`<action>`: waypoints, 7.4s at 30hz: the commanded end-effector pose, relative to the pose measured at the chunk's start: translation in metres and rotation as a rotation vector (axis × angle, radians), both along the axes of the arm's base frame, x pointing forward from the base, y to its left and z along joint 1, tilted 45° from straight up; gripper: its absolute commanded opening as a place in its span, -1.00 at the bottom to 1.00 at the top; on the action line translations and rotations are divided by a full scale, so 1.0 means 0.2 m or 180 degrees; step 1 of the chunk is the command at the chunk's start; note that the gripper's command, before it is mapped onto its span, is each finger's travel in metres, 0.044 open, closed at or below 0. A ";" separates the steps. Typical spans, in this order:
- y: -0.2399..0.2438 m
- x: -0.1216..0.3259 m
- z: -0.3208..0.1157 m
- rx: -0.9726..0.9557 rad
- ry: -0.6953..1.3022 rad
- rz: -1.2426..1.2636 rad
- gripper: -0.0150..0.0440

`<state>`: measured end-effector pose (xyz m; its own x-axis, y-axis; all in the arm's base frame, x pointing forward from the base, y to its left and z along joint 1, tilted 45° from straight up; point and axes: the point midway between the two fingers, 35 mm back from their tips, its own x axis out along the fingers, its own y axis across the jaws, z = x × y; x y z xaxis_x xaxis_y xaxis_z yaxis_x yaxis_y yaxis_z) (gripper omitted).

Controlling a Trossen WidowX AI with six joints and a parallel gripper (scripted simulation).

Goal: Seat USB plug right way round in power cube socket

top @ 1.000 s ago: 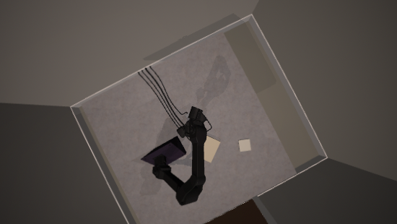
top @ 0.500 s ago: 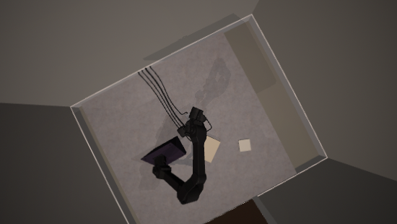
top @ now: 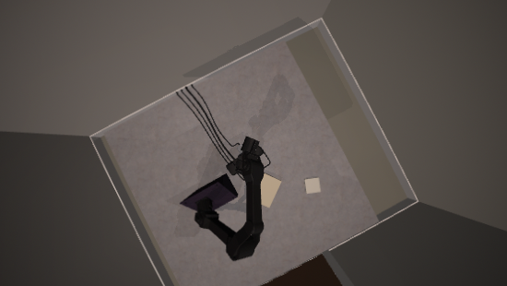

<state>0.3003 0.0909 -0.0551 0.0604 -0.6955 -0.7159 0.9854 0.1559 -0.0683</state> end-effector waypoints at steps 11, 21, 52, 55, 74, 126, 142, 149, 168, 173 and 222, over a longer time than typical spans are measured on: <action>0.00 0.00 0.00 0.0000 -0.0004 0.0000 -0.49; 0.00 0.00 0.00 0.0000 -0.0004 0.0000 -0.49; 0.06 0.00 0.06 0.0002 -0.0002 0.0001 -0.49; 0.07 -0.01 0.07 0.0003 -0.0002 0.0001 -0.49; 0.11 -0.01 0.11 0.0004 -0.0001 0.0001 -0.49; 0.10 -0.01 0.10 -0.0260 0.2830 0.2901 -0.49; 0.10 -0.01 0.10 -0.0339 0.3760 0.3854 -0.49; 0.10 -0.01 0.10 -0.0374 0.4167 0.4270 -0.49; 0.10 -0.01 0.10 -0.0467 0.5271 0.5401 -0.49; 0.10 -0.01 0.10 -0.0491 0.5562 0.5699 -0.49; 0.09 -0.01 0.10 -0.0615 0.6975 0.7118 -0.49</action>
